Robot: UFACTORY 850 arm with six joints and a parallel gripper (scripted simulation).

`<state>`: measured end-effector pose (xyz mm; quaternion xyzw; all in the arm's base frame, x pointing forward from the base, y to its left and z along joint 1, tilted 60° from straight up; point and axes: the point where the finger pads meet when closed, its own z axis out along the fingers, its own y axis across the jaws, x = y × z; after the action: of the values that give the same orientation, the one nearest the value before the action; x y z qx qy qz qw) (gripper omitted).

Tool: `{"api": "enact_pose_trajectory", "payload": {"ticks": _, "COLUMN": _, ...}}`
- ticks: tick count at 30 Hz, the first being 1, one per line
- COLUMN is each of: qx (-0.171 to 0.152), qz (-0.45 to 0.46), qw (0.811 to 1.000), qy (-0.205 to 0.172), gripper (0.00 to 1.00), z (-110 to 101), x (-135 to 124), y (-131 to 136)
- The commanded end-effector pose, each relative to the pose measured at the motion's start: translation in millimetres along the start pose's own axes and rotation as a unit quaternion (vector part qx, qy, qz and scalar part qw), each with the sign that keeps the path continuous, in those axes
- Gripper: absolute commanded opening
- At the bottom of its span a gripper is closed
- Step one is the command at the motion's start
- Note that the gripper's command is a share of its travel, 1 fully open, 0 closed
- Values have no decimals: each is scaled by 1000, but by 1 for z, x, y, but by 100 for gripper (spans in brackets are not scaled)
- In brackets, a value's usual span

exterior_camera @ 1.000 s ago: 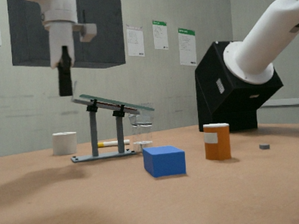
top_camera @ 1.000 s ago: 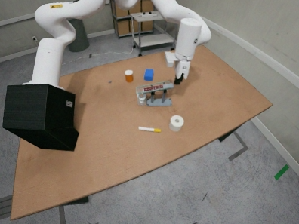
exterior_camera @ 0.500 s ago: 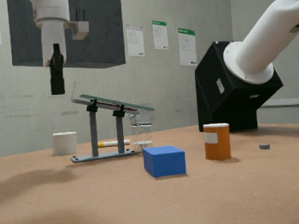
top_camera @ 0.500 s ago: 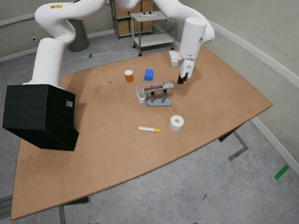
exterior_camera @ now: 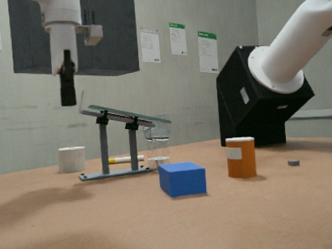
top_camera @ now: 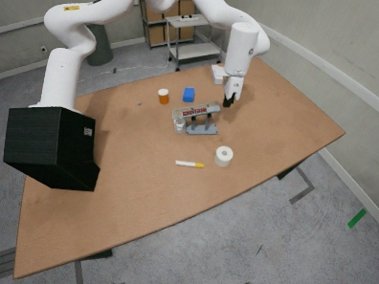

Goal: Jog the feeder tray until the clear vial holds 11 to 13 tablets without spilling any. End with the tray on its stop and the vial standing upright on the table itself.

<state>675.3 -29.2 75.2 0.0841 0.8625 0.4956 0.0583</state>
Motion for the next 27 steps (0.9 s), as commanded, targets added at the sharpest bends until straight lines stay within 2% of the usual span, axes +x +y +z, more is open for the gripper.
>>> {"api": "enact_pose_trajectory", "payload": {"ticks": 1, "qx": 0, "qz": 0, "qw": 1000, "qy": -1, "gripper": 0, "z": 2, "x": 11, "y": 0}}
{"api": "enact_pose_trajectory", "payload": {"ticks": 16, "qx": 0, "qz": 0, "qw": 1000, "qy": -1, "gripper": 0, "z": 4, "x": 18, "y": 0}}
{"api": "enact_pose_trajectory", "payload": {"ticks": 21, "qx": 0, "qz": 0, "qw": 1000, "qy": -1, "gripper": 0, "z": -3, "x": -10, "y": 0}}
{"api": "enact_pose_trajectory", "payload": {"ticks": 27, "qx": 0, "qz": 0, "qw": 1000, "qy": -1, "gripper": 0, "z": -4, "x": -11, "y": 0}}
